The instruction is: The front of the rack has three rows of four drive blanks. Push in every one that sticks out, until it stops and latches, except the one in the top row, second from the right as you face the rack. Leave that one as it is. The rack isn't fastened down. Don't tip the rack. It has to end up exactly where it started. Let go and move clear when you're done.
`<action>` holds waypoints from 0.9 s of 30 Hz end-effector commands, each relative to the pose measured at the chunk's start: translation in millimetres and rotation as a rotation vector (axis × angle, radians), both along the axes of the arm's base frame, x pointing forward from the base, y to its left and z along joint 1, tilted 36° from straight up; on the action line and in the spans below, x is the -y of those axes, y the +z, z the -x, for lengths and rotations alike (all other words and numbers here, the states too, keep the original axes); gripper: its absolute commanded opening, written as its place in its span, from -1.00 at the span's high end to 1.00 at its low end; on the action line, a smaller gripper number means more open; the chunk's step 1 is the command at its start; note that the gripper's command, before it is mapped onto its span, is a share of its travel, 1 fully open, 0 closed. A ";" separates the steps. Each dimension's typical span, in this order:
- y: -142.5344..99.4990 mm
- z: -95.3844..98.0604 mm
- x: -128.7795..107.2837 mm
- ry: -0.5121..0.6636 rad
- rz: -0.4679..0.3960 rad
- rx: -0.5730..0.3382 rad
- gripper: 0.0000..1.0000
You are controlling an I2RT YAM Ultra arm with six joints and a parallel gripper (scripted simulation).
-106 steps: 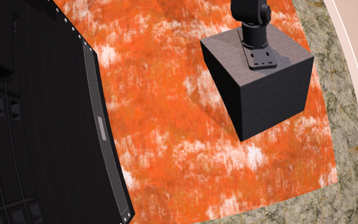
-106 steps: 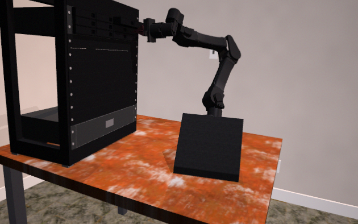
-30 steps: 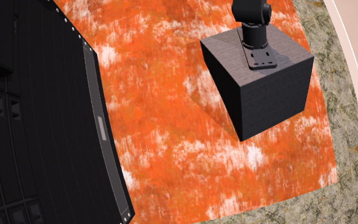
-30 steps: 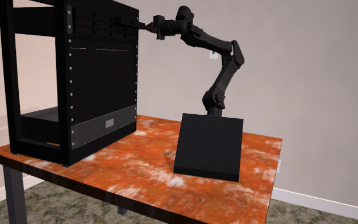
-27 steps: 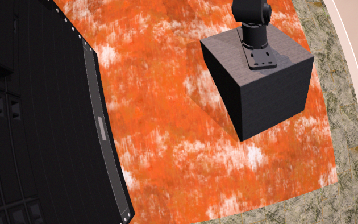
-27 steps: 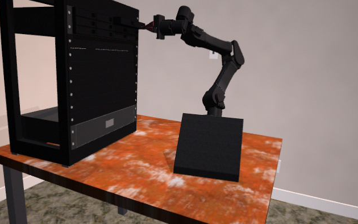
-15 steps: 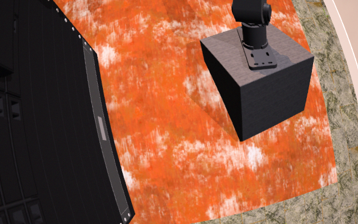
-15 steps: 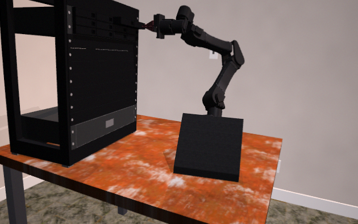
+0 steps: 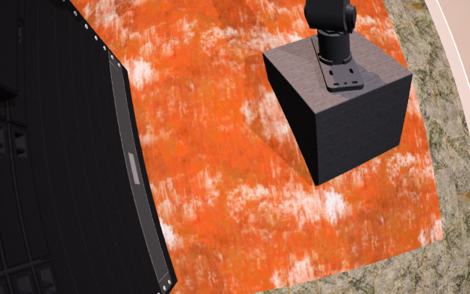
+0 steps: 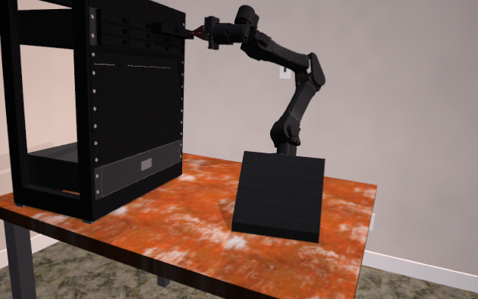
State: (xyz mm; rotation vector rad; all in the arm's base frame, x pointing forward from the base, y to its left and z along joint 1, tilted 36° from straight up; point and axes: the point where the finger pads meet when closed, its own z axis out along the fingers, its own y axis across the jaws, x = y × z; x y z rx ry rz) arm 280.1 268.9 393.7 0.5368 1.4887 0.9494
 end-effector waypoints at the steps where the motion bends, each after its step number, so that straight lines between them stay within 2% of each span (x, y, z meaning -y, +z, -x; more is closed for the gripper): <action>1: 19.9 8.2 0.8 0.021 -0.029 0.020 1.00; 8: 18.9 7.3 -1.0 0.026 -0.026 0.018 1.00; 10: 8.2 -5.4 -4.1 0.006 -0.001 0.003 1.00; 13: 8.9 -10.8 -4.5 0.006 -0.004 0.002 1.00; 21: 13.4 -9.1 -3.1 0.010 -0.013 0.009 1.00; 27: 11.2 -15.2 -6.2 0.006 -0.010 0.007 1.00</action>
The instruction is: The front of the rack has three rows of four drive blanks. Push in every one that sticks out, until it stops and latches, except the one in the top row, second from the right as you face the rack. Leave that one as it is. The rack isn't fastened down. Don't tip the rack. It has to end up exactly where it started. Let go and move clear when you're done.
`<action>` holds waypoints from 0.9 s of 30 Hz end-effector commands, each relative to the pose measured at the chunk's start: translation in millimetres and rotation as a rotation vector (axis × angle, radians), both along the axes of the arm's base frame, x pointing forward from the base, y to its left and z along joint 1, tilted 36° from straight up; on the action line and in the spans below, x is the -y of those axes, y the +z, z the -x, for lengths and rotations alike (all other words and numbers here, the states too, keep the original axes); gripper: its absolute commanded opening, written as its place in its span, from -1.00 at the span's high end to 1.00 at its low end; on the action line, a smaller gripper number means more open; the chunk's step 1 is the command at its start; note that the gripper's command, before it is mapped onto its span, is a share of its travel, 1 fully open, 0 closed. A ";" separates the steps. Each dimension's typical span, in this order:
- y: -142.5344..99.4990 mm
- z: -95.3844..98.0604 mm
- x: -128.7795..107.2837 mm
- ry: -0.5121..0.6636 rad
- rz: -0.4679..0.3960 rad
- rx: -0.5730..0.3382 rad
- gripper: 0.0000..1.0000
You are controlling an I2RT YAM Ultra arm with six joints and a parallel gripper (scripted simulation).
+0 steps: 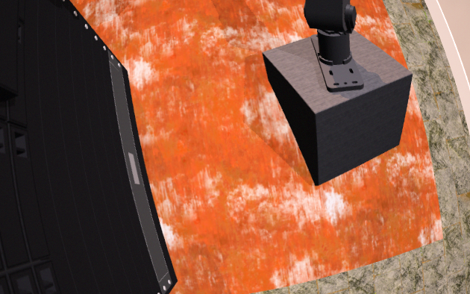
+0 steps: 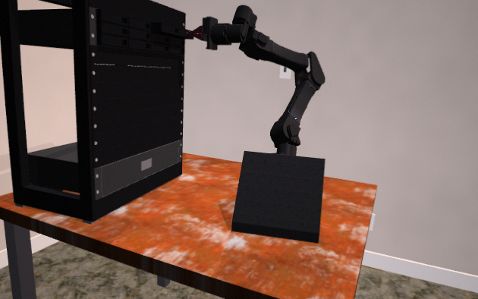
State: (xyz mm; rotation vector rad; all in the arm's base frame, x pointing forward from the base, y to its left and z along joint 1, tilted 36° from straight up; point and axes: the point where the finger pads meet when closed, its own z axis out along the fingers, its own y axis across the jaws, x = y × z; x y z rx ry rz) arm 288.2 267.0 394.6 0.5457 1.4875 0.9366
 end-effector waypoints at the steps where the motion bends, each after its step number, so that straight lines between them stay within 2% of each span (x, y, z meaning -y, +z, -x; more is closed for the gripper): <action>1: 11.0 -9.0 -9.0 0.019 -0.016 0.011 1.00; 27: 15.2 -21.6 -15.1 0.019 -0.026 0.019 1.00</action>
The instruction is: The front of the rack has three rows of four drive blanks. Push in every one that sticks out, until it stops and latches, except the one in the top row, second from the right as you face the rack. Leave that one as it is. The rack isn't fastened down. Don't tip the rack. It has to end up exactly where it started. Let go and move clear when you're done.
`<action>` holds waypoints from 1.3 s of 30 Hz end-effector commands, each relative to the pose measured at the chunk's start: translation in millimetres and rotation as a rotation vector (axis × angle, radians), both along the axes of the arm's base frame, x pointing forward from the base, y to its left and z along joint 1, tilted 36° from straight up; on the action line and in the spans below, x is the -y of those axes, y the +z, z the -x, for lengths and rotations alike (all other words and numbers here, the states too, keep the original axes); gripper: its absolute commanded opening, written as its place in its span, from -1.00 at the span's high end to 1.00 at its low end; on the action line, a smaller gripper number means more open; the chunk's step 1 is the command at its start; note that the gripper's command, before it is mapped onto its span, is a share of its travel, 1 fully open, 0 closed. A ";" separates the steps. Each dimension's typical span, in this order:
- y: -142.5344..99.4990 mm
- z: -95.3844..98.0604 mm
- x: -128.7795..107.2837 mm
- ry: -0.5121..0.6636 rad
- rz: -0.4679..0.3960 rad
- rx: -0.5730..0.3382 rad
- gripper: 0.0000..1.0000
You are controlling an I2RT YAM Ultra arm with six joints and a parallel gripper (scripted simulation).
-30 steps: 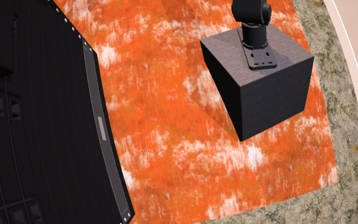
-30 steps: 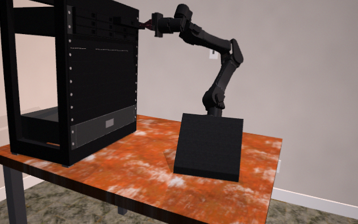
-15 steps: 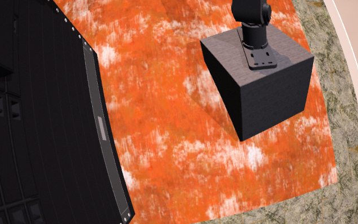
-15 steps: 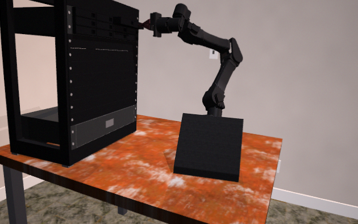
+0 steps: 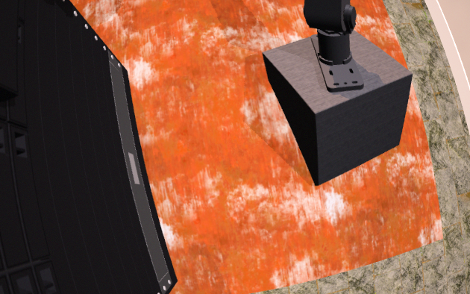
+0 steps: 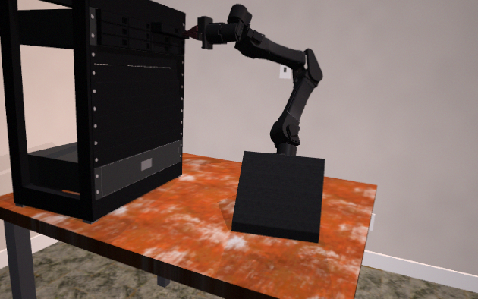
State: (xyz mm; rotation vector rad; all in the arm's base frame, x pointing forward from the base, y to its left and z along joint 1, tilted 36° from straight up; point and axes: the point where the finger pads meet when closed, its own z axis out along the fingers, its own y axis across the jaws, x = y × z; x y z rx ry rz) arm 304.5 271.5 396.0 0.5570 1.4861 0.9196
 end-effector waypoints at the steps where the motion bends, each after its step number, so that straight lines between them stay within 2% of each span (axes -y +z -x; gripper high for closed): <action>1: 13.9 -5.4 -10.6 0.036 -0.030 0.023 1.00; 39: 14.6 -10.1 -14.0 0.036 -0.030 0.023 1.00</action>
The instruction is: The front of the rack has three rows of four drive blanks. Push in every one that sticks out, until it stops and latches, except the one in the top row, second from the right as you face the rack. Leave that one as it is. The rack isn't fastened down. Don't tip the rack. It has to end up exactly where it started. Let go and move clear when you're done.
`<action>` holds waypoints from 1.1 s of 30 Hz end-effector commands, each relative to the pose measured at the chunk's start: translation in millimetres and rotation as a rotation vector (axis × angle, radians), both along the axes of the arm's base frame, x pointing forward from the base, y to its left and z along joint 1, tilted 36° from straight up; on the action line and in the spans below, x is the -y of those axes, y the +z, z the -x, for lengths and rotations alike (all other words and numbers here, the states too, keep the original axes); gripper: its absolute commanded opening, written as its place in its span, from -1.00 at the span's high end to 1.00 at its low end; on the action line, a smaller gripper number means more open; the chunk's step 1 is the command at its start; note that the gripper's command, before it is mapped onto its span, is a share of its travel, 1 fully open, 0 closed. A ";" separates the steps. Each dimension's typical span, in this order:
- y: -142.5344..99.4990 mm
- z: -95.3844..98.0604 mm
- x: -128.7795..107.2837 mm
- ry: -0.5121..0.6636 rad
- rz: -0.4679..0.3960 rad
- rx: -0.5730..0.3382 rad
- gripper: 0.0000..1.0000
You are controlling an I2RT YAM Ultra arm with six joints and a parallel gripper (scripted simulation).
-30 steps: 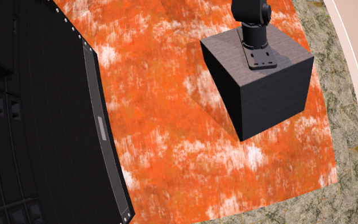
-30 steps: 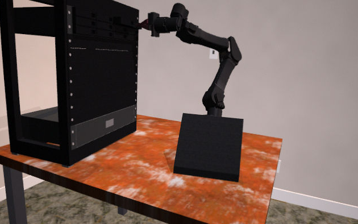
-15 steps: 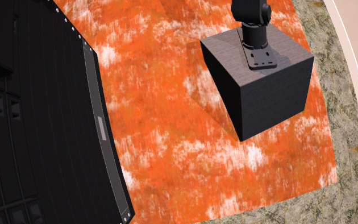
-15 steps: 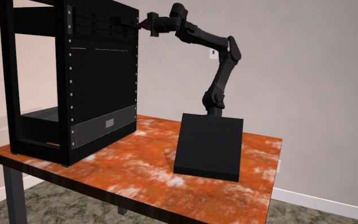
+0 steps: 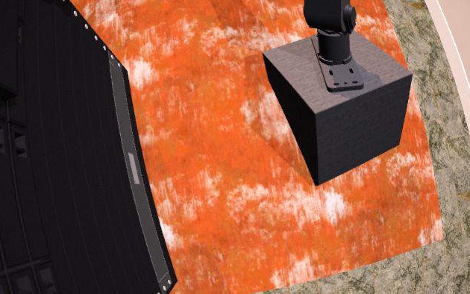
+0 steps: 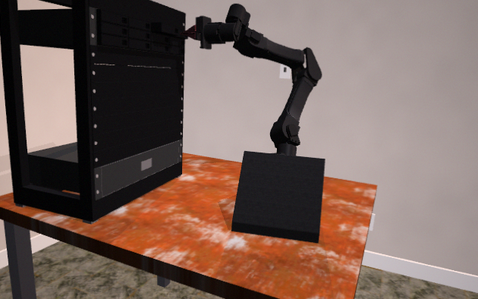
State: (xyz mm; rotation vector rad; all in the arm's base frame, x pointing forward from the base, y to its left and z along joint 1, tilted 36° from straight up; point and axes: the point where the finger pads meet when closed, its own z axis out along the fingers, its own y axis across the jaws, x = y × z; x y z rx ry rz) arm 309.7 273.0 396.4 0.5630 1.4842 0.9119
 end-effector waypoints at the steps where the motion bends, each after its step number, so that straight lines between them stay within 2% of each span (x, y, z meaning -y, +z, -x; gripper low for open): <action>1: 14.1 -4.9 -12.6 0.045 -0.031 0.025 1.00; 33: 14.7 -6.3 -16.5 0.048 -0.031 0.025 1.00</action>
